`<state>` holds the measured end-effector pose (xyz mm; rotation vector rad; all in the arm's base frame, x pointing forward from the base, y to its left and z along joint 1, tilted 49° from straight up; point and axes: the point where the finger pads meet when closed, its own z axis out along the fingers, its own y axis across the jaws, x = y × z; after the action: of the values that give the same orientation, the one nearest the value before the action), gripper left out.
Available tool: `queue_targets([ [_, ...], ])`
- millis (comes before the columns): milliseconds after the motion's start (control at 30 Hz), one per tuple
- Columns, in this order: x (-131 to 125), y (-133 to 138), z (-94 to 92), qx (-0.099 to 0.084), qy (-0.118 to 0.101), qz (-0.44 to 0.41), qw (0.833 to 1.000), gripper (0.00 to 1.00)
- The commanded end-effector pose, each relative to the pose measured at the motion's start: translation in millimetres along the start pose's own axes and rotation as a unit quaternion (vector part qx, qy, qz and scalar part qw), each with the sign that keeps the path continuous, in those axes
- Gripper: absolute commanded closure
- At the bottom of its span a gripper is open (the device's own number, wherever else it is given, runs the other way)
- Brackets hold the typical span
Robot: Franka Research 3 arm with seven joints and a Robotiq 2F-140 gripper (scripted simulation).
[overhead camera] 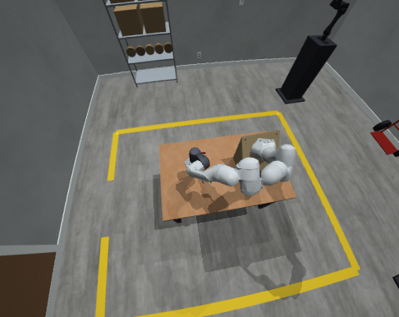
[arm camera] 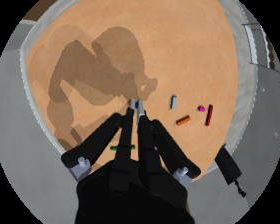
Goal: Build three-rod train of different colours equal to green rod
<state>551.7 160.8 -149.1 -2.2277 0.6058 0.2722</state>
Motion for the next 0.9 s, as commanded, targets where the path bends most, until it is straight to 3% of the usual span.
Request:
queue_targets([
  [0,0.1,-0.3,1.3,0.001,0.0,-0.003,1.0,0.97],
  [633,0.1,-0.3,0.9,0.001,0.0,-0.003,1.0,0.97],
  [867,0.1,-0.3,-12.9,0.001,0.0,-0.003,1.0,0.97],
])
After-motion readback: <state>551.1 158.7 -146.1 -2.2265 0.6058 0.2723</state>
